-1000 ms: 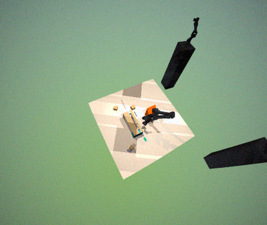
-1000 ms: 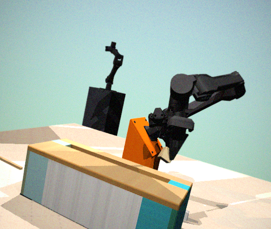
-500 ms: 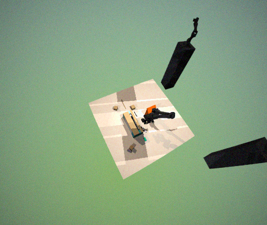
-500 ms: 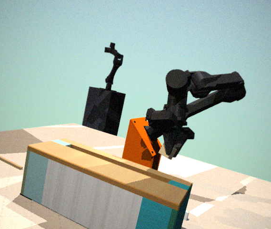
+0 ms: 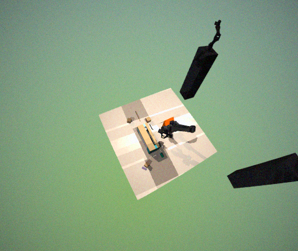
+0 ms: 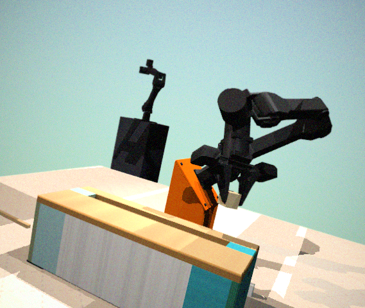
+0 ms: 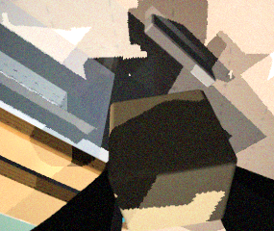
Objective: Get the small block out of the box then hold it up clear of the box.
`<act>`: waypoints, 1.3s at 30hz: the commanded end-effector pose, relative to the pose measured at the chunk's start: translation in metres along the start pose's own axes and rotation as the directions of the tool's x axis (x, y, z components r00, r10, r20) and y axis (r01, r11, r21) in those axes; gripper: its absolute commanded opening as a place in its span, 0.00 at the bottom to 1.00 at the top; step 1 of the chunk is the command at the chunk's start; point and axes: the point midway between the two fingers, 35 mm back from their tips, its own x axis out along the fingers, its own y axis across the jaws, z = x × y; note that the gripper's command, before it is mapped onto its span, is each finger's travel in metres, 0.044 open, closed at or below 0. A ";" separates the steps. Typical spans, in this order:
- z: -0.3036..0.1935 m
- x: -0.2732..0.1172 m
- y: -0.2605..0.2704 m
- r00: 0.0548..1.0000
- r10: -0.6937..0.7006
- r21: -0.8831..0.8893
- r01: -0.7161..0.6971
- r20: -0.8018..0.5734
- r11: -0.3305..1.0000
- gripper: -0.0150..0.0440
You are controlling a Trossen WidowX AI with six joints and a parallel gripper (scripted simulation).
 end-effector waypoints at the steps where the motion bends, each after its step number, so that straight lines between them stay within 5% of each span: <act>1: 0.000 -0.003 -0.001 1.000 -0.005 0.162 0.007 -0.018 0.987 0.25; 39: 0.000 -0.004 -0.001 1.000 -0.005 0.188 0.009 -0.020 0.982 0.25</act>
